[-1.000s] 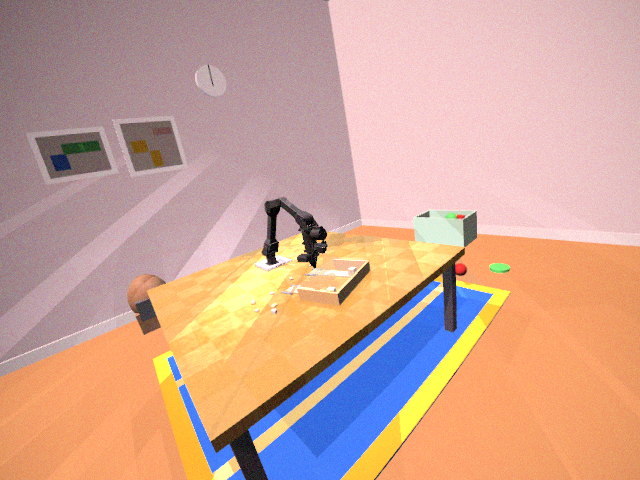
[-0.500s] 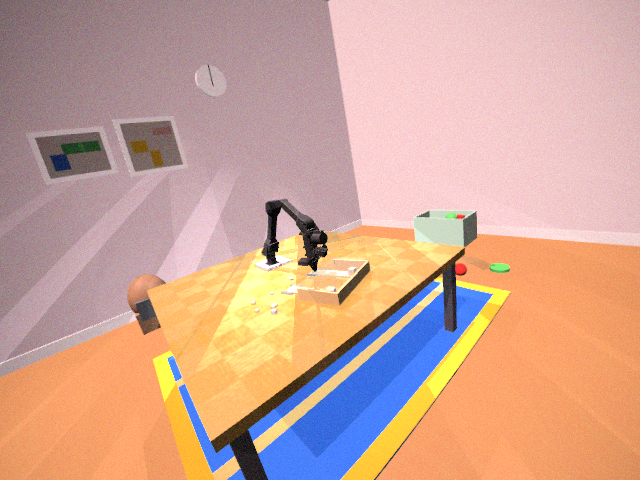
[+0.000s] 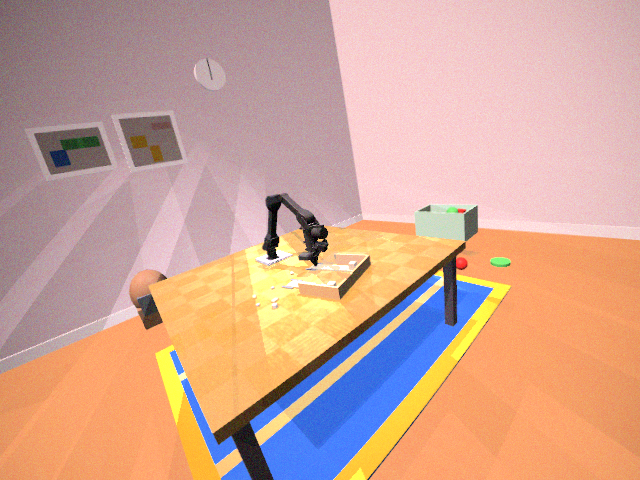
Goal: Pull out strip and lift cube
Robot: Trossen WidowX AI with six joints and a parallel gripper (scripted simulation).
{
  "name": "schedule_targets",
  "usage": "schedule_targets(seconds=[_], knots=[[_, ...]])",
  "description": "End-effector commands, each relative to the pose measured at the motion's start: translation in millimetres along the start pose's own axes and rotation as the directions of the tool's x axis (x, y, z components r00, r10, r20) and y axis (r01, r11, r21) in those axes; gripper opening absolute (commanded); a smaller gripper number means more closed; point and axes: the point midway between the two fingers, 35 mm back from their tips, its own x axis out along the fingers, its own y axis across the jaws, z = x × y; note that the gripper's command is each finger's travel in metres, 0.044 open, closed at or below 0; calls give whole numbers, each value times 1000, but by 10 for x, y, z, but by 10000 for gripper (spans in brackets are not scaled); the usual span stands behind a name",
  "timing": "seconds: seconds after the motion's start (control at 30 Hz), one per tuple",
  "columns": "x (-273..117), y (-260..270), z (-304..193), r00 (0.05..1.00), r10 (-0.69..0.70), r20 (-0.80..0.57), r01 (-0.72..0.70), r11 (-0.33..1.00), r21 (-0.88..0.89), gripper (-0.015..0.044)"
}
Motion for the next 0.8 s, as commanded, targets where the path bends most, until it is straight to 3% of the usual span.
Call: schedule_targets(seconds=[0.0, 0.77], knots=[[6, -8, -1, 1000, -6, -1, 6, 1000, 5, 0], [29, -9, -1, 1000, -6, -1, 6, 1000, 5, 0]])
